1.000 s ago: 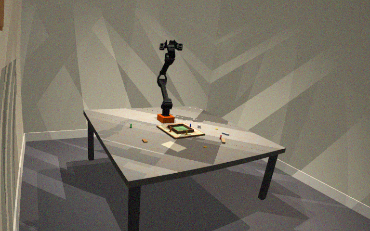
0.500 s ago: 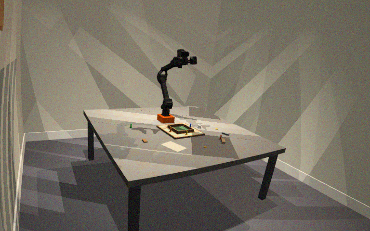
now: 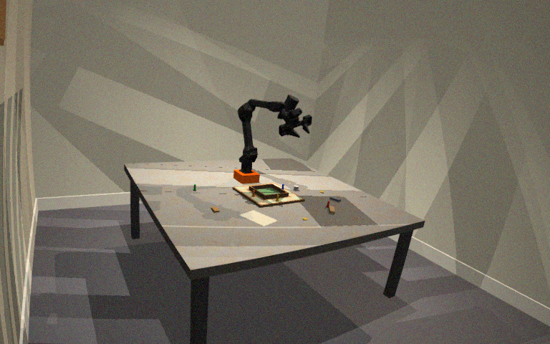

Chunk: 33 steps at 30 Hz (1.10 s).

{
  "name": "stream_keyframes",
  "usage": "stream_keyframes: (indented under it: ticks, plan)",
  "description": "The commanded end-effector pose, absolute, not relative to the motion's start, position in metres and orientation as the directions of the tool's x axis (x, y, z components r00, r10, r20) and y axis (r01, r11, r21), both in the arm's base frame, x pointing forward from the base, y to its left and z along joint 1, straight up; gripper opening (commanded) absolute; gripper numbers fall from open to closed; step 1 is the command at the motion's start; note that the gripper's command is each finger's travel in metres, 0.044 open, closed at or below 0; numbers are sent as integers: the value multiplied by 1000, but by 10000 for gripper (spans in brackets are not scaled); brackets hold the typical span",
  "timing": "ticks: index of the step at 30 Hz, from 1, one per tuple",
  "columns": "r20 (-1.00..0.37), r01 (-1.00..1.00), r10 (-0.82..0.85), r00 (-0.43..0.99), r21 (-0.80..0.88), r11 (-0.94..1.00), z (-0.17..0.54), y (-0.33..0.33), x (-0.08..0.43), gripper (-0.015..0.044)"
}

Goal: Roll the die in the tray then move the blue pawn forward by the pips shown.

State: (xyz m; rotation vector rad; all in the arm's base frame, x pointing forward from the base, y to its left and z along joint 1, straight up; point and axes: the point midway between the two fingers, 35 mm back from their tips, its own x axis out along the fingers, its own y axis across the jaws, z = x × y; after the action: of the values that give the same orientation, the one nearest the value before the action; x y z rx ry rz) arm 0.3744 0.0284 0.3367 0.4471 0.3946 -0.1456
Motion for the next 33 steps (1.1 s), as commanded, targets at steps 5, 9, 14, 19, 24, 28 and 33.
stream_keyframes:
  ticks: [5,9,14,19,24,28,33]
  plan:
    - [-678,341,66,732,448,826,236,83,375,275]
    - [-799,451,101,593,433,780,186,111,362,275]
    - [-924,615,104,368,326,718,122,142,331,275]
    - [-994,762,46,103,109,638,62,165,283,275]
    - [-999,792,19,29,34,609,48,176,267,275]
    - [-999,792,19,29,35,609,48,177,267,275]
    - [-999,792,19,29,34,609,33,177,267,275]
